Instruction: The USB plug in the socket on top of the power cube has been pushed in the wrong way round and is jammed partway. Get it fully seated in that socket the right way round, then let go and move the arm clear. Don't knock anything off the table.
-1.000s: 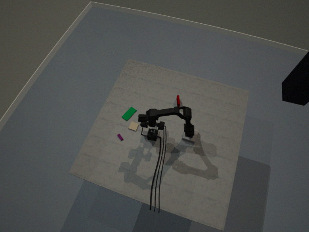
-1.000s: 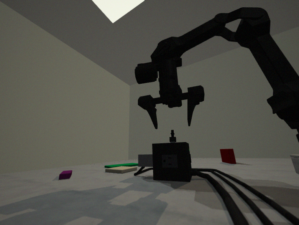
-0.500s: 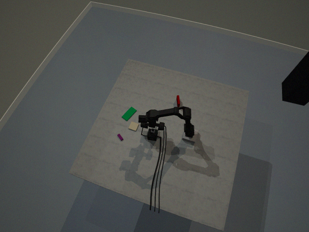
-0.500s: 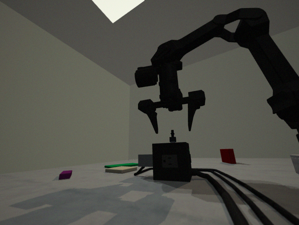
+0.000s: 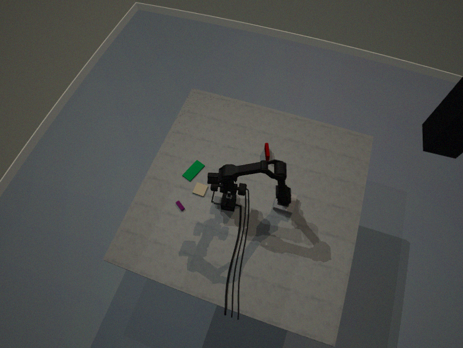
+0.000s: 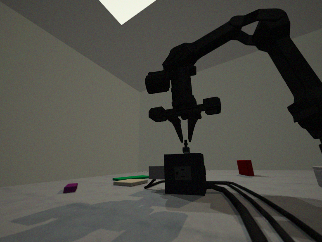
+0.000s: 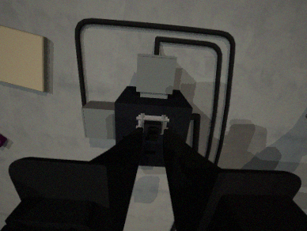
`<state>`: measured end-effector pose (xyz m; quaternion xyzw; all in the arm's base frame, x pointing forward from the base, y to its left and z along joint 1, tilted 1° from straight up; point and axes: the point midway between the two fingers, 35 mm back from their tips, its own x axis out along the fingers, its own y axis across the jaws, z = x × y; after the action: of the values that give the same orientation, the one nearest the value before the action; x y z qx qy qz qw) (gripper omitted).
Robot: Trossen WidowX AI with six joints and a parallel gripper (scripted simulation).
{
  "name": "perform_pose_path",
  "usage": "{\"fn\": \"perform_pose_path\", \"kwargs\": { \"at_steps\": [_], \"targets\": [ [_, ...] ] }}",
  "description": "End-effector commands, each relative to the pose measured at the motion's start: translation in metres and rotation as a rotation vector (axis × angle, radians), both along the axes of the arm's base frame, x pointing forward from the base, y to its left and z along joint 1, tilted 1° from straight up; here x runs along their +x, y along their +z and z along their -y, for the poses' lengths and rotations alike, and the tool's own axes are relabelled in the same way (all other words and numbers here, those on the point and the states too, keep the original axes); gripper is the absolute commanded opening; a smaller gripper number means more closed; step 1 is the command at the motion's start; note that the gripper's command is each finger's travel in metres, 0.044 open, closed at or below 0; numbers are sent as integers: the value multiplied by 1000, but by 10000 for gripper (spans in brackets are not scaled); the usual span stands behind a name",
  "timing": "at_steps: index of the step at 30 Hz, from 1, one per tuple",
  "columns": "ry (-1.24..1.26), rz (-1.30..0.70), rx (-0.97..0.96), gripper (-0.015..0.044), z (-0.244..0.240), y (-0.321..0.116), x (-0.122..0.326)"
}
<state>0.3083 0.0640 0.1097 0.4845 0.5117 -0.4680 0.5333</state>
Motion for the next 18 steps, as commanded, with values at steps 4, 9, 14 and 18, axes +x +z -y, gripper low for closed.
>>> {"fn": "perform_pose_path", "kwargs": {
  "at_steps": [4,9,14,18],
  "targets": [
    [0,1,0,0,0,0,0],
    [0,1,0,0,0,0,0],
    [0,1,0,0,0,0,0],
    [0,1,0,0,0,0,0]
  ]
}}
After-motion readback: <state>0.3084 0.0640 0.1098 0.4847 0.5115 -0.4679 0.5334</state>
